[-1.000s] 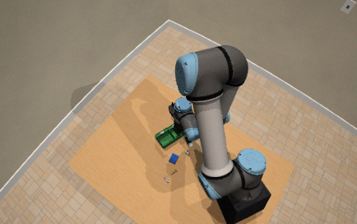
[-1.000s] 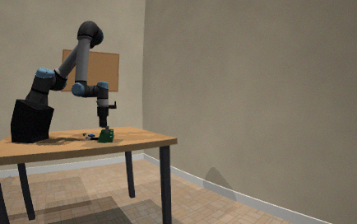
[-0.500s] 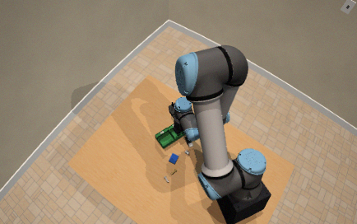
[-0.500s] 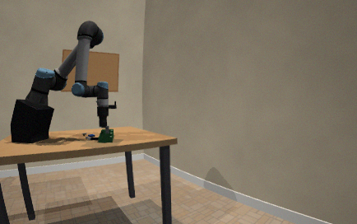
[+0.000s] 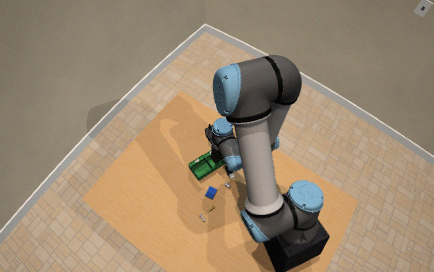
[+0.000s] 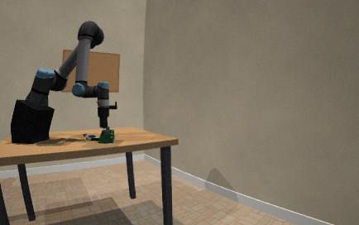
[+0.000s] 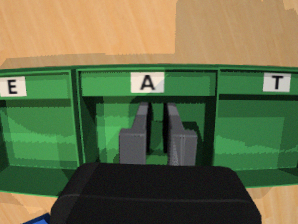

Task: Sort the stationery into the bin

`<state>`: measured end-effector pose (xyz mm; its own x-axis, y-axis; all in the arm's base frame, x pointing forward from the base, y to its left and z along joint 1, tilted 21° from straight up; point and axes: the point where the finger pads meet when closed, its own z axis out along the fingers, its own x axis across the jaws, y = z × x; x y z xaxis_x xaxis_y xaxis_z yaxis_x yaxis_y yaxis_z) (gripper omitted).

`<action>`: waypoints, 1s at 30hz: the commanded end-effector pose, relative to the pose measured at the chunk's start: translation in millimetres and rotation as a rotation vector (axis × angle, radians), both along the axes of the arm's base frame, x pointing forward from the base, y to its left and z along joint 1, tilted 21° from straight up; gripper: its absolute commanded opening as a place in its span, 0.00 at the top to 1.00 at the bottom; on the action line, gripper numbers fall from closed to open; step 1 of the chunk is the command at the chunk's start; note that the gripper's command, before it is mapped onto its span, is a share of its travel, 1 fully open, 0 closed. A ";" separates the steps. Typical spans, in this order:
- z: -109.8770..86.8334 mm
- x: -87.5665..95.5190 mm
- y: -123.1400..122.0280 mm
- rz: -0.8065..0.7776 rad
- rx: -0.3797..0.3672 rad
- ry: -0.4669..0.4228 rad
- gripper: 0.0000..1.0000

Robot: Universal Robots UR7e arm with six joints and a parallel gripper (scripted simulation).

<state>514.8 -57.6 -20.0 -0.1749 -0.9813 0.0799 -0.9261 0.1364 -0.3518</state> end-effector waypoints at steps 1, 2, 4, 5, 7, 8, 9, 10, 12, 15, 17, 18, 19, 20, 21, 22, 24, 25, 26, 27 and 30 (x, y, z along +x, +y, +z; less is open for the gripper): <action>3.0 -0.5 0.3 0.000 -0.001 -0.002 0.69; 4.3 -1.0 0.5 0.000 -0.001 -0.002 0.69; 5.5 -1.4 0.7 0.000 -0.001 -0.002 0.69; 5.5 -1.4 0.7 0.000 -0.001 -0.002 0.69; 8.0 -2.3 1.1 0.000 -0.001 -0.002 0.69; 9.2 -2.8 1.2 0.000 -0.001 -0.002 0.69; 10.5 -3.2 1.4 0.000 -0.001 -0.002 0.69; 11.7 -3.7 1.6 0.000 -0.001 -0.002 0.69; 14.2 -4.6 2.0 0.000 -0.001 -0.002 0.69; 17.9 -5.9 2.5 0.000 -0.001 -0.002 0.69; 20.4 -6.8 2.9 0.000 -0.001 -0.002 0.69; 21.7 -7.2 3.0 0.000 -0.001 -0.002 0.69; 22.9 -7.7 3.2 0.000 -0.001 -0.002 0.69; 24.1 -8.1 3.4 0.000 -0.001 -0.002 0.69; 24.1 -8.1 3.4 0.000 -0.001 -0.002 0.69; 24.1 -8.1 3.4 0.000 -0.001 -0.002 0.69; 26.6 -9.0 3.8 0.000 -0.001 -0.002 0.69; 30.4 -10.4 4.3 0.000 -0.001 -0.002 0.69; 34.1 -11.7 4.9 0.000 -0.001 -0.002 0.69; 37.8 -13.0 5.4 0.000 -0.001 -0.002 0.69; 48.9 -17.1 7.0 0.000 -0.001 -0.002 0.69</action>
<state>502.1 -52.4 14.5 -0.1750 -0.9813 0.0799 -0.9262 0.1365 -0.3515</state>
